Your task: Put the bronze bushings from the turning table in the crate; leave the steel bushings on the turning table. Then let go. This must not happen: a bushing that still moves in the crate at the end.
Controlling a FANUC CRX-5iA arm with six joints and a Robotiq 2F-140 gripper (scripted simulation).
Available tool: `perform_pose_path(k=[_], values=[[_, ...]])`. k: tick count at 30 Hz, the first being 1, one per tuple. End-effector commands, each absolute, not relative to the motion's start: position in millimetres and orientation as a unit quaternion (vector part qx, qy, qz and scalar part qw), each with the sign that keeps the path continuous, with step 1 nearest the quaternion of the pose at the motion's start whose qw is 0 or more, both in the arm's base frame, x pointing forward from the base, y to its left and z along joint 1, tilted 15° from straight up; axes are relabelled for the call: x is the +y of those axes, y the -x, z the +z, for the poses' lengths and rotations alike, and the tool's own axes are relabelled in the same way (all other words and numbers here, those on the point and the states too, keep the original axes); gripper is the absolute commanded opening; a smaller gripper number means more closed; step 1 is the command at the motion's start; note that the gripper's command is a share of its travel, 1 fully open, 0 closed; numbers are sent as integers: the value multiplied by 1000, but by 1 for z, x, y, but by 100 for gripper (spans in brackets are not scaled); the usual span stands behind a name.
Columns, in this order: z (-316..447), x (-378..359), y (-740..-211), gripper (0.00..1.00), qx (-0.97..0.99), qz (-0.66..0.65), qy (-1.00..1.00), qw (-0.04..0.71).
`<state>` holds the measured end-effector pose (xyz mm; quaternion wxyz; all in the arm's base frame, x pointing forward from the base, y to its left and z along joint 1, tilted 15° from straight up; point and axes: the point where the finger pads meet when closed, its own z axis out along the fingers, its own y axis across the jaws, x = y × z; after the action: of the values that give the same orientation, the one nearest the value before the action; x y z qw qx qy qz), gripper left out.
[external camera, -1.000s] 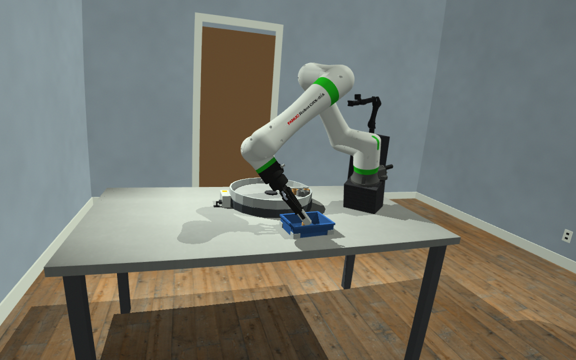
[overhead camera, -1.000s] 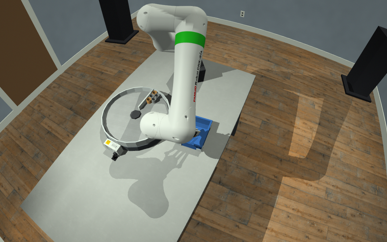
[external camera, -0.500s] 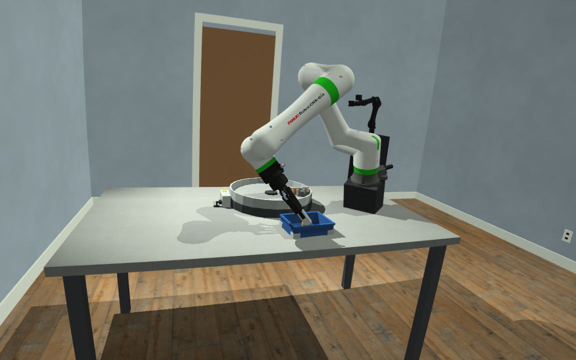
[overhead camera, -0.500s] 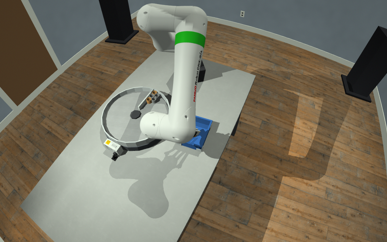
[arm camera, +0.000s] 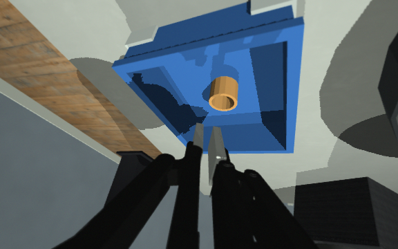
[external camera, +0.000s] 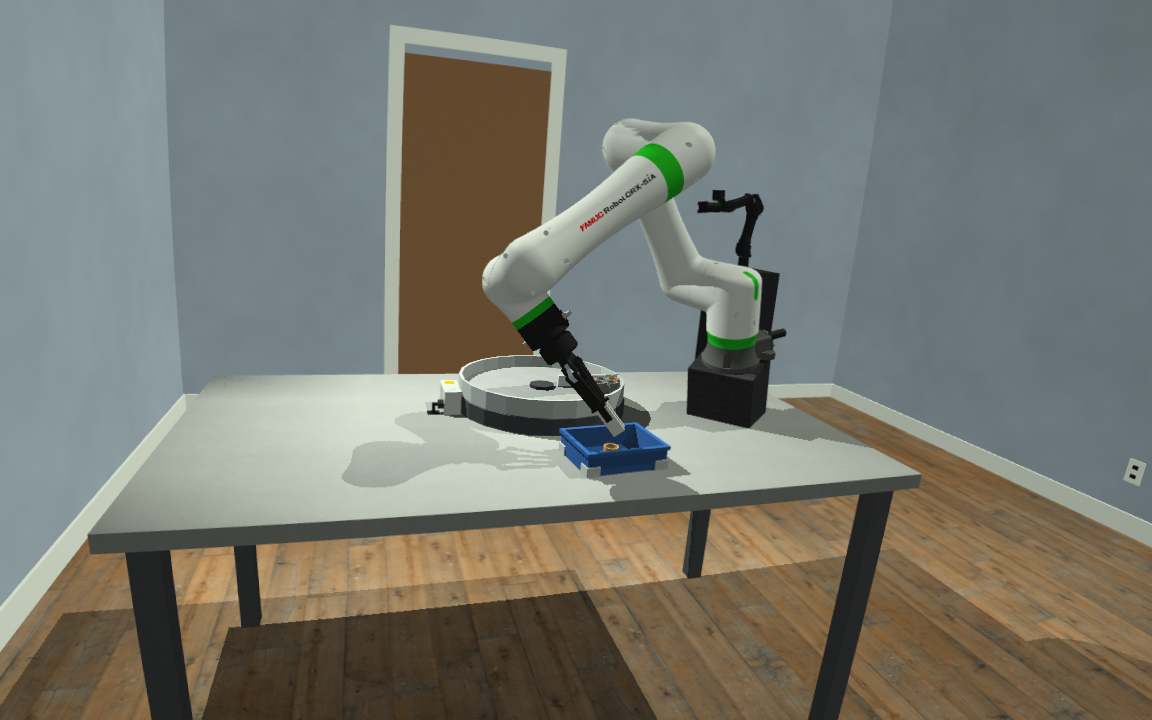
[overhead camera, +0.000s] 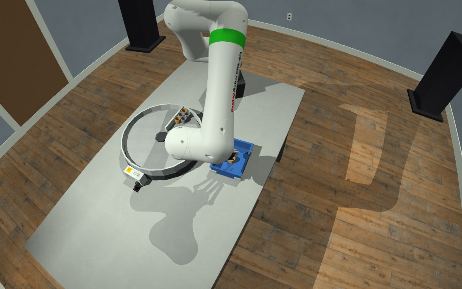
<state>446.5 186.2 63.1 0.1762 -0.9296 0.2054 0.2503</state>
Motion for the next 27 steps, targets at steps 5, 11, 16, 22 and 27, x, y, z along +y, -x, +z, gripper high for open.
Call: perform_pose_path(k=[5,11,16,22,27], values=[[94,182,-440,7,205,250,930,176],[107,180,-437,7,205,250,930,176],[113,179,-436,7,205,250,930,176],[113,179,-436,7,205,250,930,176],[113,179,-436,7,205,250,930,176]])
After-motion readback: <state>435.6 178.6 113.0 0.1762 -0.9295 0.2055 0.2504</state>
